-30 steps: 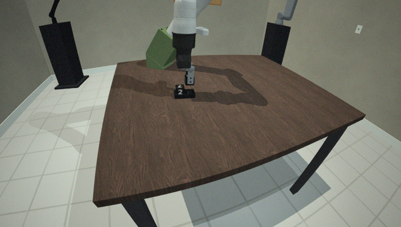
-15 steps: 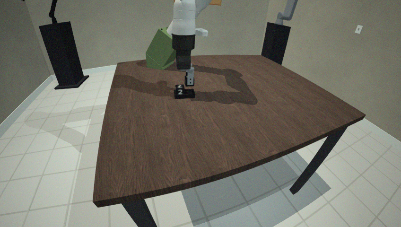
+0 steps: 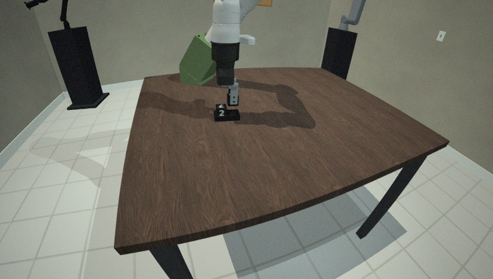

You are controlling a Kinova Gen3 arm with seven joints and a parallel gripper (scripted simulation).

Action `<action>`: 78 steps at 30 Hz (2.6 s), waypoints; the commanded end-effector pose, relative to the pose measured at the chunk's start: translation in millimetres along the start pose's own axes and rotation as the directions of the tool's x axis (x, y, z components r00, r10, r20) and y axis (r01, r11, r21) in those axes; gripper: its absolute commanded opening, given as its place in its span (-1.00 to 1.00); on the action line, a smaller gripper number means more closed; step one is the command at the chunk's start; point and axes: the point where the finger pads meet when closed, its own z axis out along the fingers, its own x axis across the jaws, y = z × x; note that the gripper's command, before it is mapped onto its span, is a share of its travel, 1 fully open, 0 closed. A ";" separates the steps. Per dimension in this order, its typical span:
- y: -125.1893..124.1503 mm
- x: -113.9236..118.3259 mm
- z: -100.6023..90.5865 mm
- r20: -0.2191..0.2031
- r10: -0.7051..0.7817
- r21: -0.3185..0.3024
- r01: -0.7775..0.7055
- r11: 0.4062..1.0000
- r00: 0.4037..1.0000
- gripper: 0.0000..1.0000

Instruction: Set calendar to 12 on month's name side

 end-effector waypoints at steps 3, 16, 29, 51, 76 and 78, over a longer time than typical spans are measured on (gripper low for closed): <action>0.3 0.2 -0.3 -0.001 0.000 -0.001 0.000 1.000 1.000 0.20; 0.3 0.2 -0.3 -0.001 0.000 -0.001 0.000 1.000 1.000 0.20; 0.3 0.2 1.9 -0.001 0.000 -0.001 0.000 1.000 1.000 0.20; 0.3 0.2 16.6 -0.001 0.000 -0.001 0.000 1.000 1.000 0.20; 0.3 0.2 25.6 -0.001 0.000 -0.001 0.000 1.000 1.000 0.20; 0.3 0.2 25.6 -0.001 0.000 -0.001 0.000 1.000 1.000 0.20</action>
